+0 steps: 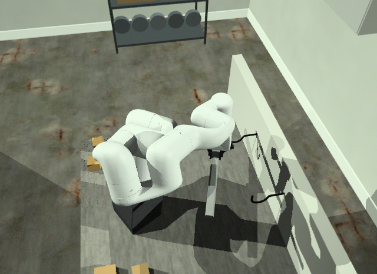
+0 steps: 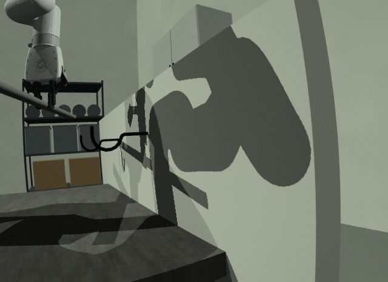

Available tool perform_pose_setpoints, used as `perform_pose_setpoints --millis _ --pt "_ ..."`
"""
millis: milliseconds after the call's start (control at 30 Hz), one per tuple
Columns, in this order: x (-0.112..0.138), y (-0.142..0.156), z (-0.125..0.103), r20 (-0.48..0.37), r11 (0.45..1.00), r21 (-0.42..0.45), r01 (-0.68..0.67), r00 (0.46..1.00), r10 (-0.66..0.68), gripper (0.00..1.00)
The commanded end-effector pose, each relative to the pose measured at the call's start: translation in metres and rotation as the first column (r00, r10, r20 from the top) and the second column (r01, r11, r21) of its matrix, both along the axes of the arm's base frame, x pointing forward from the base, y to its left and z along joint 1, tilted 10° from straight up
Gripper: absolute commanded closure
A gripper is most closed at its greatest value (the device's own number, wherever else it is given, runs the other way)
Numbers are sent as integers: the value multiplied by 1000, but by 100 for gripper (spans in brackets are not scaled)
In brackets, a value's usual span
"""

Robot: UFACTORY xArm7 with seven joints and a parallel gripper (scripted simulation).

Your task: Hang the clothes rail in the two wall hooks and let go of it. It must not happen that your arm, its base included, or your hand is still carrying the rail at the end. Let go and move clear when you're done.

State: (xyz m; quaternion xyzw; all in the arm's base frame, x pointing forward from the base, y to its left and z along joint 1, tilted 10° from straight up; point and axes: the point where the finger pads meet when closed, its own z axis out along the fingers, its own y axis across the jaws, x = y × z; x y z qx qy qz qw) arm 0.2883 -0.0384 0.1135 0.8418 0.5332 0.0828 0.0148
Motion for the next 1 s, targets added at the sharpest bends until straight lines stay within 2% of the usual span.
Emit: perform_pose_setpoints --millis 0,967 --pt "1 0 1 4 1000 -3 -16 1000 16 100" --pt "1 0 1 10 989 -24 -143 990 143 100"
